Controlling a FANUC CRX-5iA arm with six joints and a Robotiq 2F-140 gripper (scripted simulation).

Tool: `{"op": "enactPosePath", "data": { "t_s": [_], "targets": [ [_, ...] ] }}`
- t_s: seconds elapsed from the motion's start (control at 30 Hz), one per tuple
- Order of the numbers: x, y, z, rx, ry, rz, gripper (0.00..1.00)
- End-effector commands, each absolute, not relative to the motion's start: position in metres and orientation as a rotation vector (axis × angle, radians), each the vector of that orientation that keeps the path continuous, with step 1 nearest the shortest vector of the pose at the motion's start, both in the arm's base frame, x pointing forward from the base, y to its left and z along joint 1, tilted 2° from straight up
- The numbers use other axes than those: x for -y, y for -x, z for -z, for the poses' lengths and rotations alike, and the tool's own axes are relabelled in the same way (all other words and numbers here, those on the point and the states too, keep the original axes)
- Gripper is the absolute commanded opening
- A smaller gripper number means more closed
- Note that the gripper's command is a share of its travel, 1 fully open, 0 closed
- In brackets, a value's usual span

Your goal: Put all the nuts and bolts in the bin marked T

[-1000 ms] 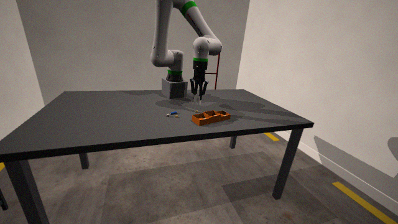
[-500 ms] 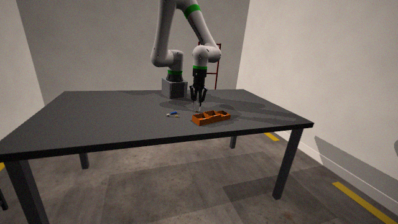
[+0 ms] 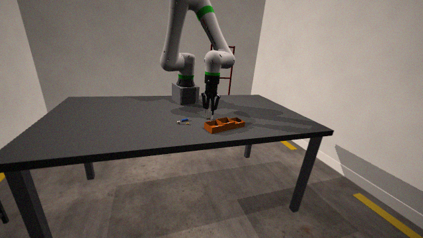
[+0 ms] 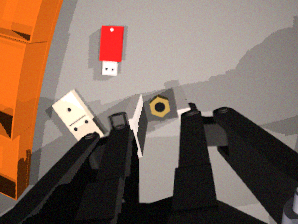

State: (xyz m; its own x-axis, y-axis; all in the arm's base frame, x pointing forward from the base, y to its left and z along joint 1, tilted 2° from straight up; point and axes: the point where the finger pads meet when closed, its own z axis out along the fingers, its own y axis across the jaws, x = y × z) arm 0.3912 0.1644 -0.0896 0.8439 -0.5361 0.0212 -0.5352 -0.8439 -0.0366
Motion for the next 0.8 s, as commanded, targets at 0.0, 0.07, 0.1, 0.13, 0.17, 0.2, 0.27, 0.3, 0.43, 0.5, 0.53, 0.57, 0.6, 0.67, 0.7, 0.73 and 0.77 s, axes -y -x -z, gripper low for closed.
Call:
{"op": "enactPosePath", "data": {
  "t_s": [0.0, 0.07, 0.1, 0.13, 0.17, 0.2, 0.27, 0.3, 0.43, 0.5, 0.53, 0.57, 0.6, 0.67, 0.7, 0.73, 0.77],
  "targets": [
    [-0.1644, -0.3914, 0.0895, -0.868, 2.988, 0.048, 0.19],
    [-0.1644, -0.3914, 0.0895, -0.868, 2.988, 0.048, 0.19],
    [-0.1644, -0.3913, 0.0895, -0.868, 2.988, 0.048, 0.19],
    [-0.1644, -0.3913, 0.0895, -0.868, 2.988, 0.048, 0.19],
    [-0.1644, -0.3913, 0.0895, -0.868, 2.988, 0.048, 0.07],
    [-0.1644, -0.3913, 0.0895, -0.868, 2.988, 0.048, 0.07],
    [-0.1644, -0.3913, 0.0895, -0.868, 2.988, 0.048, 0.07],
    [-0.1644, -0.3913, 0.0895, -0.868, 2.988, 0.048, 0.07],
    [-0.1644, -0.3913, 0.0895, -0.868, 2.988, 0.048, 0.07],
    [-0.1644, -0.3913, 0.0895, -0.868, 2.988, 0.048, 0.07],
    [-0.1644, -0.3913, 0.0895, -0.868, 2.988, 0.048, 0.07],
    [-0.1644, -0.3913, 0.0895, -0.868, 2.988, 0.048, 0.07],
    [-0.1644, -0.3913, 0.0895, -0.868, 2.988, 0.048, 0.07],
    [-0.1644, -0.3913, 0.0895, -0.868, 2.988, 0.048, 0.07],
    [-0.1644, -0.3913, 0.0895, -0.868, 2.988, 0.048, 0.07],
    [-0.1644, -0.3913, 0.0895, -0.868, 2.988, 0.048, 0.07],
    [-0.1644, -0.3913, 0.0895, -0.868, 2.988, 0.048, 0.07]
  ]
}}
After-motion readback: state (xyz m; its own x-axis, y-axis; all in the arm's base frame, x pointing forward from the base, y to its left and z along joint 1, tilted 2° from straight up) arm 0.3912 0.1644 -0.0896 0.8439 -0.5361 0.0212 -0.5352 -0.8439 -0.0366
